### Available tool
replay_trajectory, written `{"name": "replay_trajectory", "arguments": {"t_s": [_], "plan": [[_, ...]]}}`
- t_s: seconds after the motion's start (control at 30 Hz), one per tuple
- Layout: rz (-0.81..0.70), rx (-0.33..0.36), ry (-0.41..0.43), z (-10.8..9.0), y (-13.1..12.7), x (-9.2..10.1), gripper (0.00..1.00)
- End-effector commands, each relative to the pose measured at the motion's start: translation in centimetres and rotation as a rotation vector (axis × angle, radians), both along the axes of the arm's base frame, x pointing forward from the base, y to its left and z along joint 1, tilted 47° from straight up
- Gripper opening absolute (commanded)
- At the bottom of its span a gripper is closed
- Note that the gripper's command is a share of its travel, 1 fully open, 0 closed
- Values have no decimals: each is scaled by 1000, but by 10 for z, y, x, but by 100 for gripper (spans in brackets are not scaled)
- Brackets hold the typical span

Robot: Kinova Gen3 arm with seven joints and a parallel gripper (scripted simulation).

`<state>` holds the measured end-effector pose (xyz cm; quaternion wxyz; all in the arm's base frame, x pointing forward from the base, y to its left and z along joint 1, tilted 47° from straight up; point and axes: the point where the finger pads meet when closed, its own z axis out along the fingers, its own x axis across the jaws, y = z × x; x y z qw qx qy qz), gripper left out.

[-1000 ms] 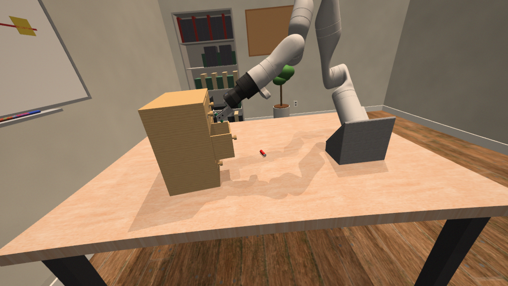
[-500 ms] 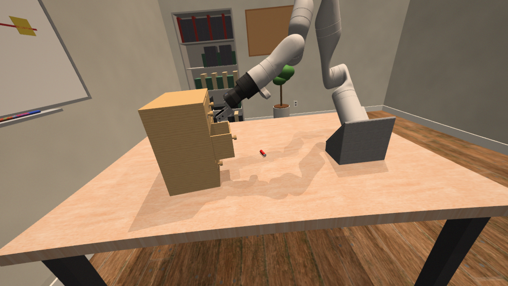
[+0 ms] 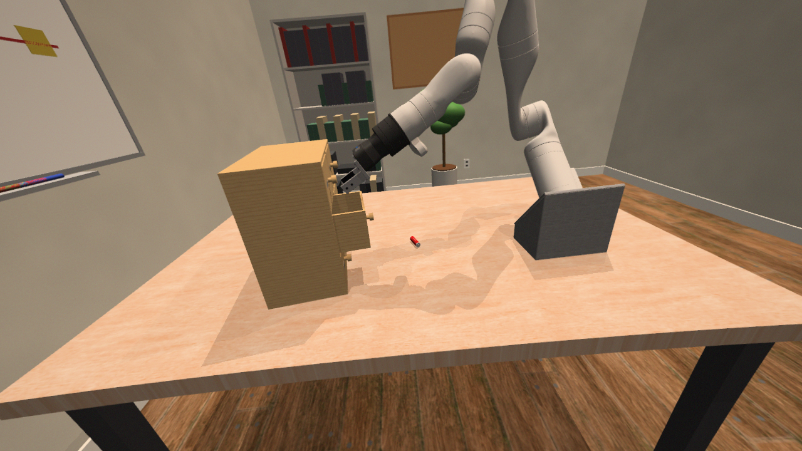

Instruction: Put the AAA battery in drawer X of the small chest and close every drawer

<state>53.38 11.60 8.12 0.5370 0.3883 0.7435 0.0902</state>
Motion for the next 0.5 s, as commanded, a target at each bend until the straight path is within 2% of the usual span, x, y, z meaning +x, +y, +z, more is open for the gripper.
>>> {"name": "replay_trajectory", "arguments": {"t_s": [0.0, 0.23, 0.47], "plan": [[2, 1, -1, 1, 1, -1, 100], [2, 1, -1, 2, 0, -12, 100], [2, 1, -1, 6, -1, -45, 100]]}}
